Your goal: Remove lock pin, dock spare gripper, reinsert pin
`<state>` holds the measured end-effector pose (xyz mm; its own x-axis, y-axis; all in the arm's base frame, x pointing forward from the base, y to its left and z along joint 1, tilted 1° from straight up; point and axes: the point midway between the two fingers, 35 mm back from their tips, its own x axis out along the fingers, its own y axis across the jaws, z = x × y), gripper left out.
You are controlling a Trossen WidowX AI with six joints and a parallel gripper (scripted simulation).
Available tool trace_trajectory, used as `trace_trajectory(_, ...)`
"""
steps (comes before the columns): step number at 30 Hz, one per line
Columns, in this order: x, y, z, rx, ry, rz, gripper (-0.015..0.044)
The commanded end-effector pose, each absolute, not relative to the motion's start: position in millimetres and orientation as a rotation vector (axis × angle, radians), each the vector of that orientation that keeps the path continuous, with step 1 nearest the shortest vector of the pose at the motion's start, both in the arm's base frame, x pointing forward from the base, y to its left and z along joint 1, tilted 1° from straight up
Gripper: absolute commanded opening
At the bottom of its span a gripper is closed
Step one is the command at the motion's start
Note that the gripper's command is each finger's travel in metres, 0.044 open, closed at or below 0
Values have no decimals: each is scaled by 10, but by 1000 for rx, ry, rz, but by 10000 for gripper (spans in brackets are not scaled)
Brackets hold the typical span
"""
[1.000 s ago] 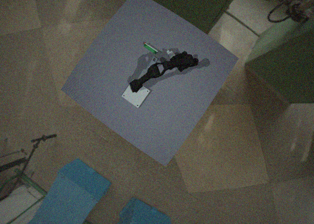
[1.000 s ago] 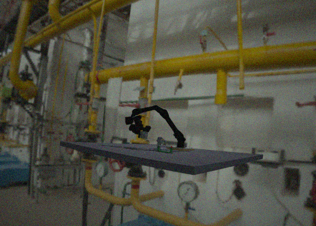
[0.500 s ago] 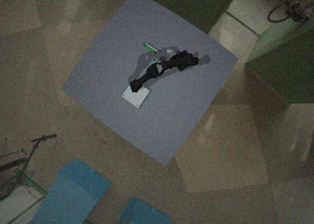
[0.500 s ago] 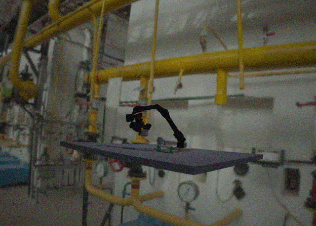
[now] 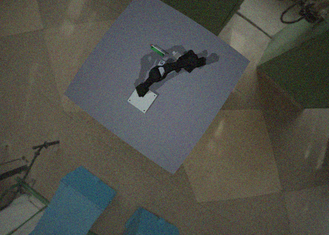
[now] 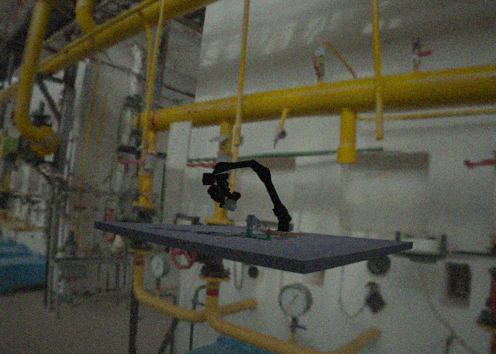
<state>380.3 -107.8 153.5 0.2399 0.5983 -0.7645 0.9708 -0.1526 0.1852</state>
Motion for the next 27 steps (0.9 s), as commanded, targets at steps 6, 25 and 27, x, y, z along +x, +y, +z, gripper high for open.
trace_trajectory(6, 3712, -952, 1696, 1720, 1384, -603, 0)
trace_trajectory(25, 3486, -732, 1940, 1467, 1268, -427, 0)
trace_trajectory(27, 3461, -709, 1961, 1440, 1255, -410, 0)
